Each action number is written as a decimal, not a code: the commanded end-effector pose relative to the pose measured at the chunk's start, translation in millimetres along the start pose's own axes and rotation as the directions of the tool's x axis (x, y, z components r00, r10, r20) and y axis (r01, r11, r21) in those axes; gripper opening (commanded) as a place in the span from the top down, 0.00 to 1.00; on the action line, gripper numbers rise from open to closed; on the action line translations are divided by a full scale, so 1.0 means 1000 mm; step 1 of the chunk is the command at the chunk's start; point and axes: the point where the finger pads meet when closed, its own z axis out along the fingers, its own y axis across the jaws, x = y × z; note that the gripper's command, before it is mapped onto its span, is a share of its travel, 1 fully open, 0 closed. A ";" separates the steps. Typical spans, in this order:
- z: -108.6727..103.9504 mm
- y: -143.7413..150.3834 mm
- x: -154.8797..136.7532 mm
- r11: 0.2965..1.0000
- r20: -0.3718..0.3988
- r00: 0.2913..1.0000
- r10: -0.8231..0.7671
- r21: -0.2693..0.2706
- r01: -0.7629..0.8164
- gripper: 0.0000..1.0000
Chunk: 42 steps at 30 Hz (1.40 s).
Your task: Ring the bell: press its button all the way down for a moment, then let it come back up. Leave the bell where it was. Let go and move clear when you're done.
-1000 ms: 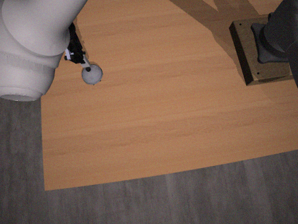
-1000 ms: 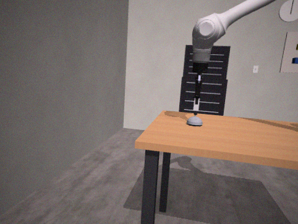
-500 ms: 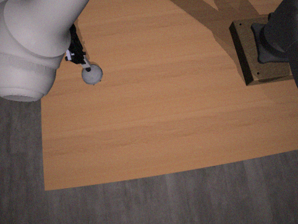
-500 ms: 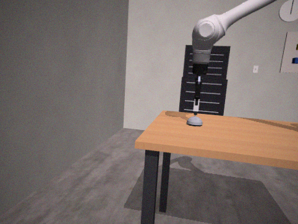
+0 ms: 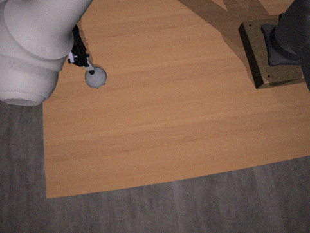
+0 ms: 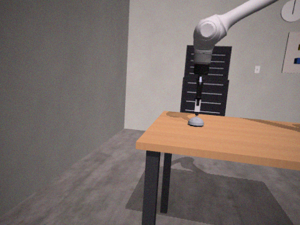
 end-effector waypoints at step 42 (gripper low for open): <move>0.010 0.000 0.000 1.000 0.000 1.000 0.000 0.000 0.000 1.00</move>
